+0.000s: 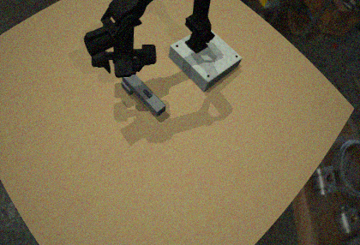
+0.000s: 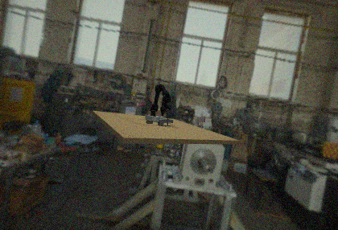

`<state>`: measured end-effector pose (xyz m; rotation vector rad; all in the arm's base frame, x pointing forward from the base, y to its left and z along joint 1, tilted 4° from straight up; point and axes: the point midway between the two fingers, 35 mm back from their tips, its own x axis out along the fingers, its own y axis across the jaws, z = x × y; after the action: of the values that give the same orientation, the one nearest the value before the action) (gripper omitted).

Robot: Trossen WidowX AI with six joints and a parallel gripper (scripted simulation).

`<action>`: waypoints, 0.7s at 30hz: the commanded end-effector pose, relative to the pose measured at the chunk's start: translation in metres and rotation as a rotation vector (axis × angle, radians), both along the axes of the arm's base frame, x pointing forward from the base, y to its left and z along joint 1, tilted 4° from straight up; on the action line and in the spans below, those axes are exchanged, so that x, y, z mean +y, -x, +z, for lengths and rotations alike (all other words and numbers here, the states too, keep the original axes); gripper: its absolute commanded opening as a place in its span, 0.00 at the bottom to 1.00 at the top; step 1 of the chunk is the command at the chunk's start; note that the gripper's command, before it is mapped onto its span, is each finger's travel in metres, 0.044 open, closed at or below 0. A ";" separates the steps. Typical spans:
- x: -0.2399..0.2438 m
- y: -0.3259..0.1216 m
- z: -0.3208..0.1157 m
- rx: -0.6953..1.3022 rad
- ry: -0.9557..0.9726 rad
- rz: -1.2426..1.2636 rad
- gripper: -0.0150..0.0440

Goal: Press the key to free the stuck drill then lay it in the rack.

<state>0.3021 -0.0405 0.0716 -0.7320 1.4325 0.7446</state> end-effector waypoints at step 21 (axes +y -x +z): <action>-0.062 0.020 -0.050 0.037 0.005 0.630 1.00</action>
<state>0.2822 -0.1012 0.0224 -1.1948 1.2351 1.2344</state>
